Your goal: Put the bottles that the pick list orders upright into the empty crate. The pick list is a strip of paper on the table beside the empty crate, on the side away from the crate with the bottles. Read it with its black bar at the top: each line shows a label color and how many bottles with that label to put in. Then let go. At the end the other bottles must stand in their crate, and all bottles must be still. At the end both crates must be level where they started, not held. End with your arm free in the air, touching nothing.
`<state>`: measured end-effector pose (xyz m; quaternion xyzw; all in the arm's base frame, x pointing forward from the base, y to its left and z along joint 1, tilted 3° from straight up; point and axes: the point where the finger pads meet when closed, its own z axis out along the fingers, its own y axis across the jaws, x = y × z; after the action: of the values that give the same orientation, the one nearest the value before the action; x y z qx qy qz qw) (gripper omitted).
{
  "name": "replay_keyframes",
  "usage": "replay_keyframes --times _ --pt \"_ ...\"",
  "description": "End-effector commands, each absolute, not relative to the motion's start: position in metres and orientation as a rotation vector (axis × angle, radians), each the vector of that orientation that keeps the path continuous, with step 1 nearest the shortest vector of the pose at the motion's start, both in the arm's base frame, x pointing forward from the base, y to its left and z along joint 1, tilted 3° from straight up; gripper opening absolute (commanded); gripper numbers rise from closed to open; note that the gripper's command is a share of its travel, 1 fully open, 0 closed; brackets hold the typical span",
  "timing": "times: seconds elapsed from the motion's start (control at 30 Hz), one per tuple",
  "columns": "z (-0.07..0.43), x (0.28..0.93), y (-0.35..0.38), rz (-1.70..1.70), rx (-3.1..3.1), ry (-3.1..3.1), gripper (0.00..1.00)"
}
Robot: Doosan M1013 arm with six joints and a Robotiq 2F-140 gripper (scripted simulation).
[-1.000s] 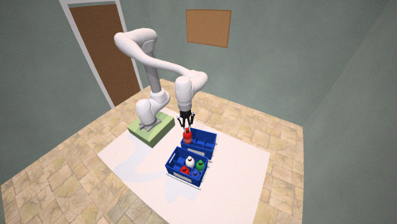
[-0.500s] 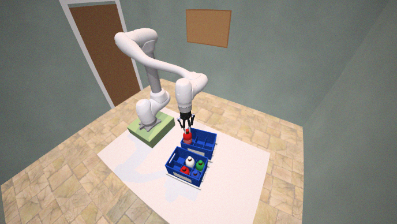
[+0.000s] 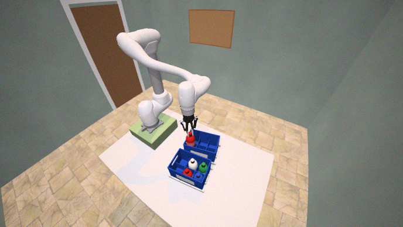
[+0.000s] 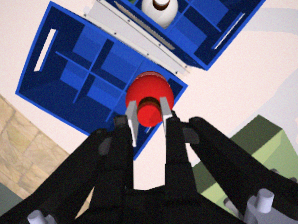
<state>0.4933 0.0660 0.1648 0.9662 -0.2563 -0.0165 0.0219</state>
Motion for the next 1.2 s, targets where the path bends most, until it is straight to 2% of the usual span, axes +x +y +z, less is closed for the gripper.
replay_keyframes --times 0.0,1.17 --pt "0.162 0.493 0.066 -0.051 2.994 -0.794 0.00" --pt "0.131 0.492 0.065 -0.051 2.994 -0.794 0.00"
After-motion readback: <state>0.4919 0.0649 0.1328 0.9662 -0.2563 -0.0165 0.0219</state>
